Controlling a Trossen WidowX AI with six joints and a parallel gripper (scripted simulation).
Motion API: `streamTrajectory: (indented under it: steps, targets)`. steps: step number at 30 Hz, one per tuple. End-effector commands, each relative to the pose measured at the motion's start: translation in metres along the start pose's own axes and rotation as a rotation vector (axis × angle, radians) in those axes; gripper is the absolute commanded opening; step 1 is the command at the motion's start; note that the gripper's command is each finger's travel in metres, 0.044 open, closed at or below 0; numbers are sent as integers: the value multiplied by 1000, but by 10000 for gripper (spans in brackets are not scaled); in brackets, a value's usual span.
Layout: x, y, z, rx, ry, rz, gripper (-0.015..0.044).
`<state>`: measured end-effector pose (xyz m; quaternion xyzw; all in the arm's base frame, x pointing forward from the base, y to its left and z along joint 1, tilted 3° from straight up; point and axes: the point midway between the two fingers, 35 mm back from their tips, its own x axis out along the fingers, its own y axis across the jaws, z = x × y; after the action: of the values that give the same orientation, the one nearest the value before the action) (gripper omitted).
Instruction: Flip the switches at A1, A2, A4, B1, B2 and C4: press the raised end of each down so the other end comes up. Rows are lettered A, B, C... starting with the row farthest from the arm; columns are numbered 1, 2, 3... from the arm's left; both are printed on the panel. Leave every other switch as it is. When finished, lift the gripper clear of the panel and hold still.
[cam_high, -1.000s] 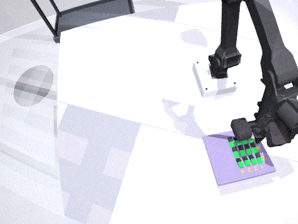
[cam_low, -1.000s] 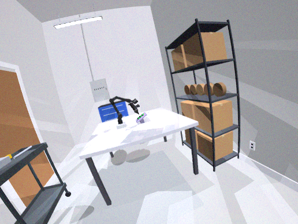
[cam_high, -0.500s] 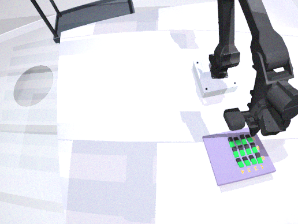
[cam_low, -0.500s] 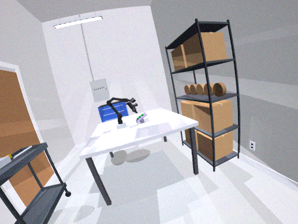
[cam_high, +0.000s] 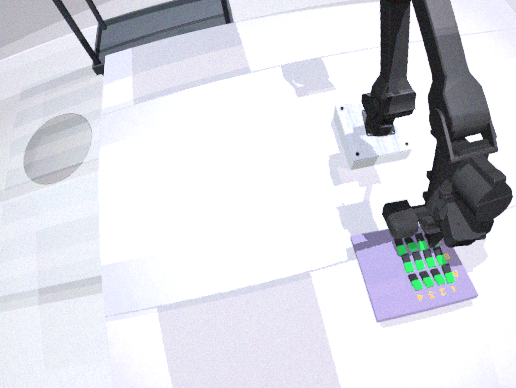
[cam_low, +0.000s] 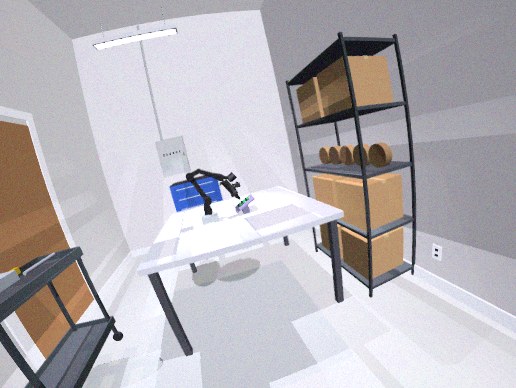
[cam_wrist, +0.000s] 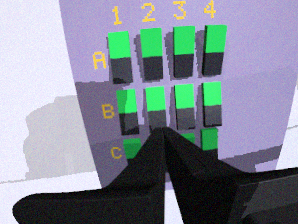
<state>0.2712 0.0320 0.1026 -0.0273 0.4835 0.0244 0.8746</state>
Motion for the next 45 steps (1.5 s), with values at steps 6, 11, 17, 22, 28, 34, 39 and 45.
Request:
streamTrajectory:
  steps: [6, 11, 17, 22, 28, 34, 39, 45]
  targets:
    - [11, 1, -4, -4, 16, 4, 0]
    - [19, 1, -4, -4, 16, 4, 0]
    - [22, 1, -4, -4, 16, 4, 0]
    - [22, 1, -4, -4, 16, 4, 0]
    - [22, 1, -4, -4, 16, 4, 0]
    - [22, 1, -4, -4, 16, 4, 0]
    - [22, 1, -4, -4, 16, 4, 0]
    - [22, 1, -4, -4, 16, 4, 0]
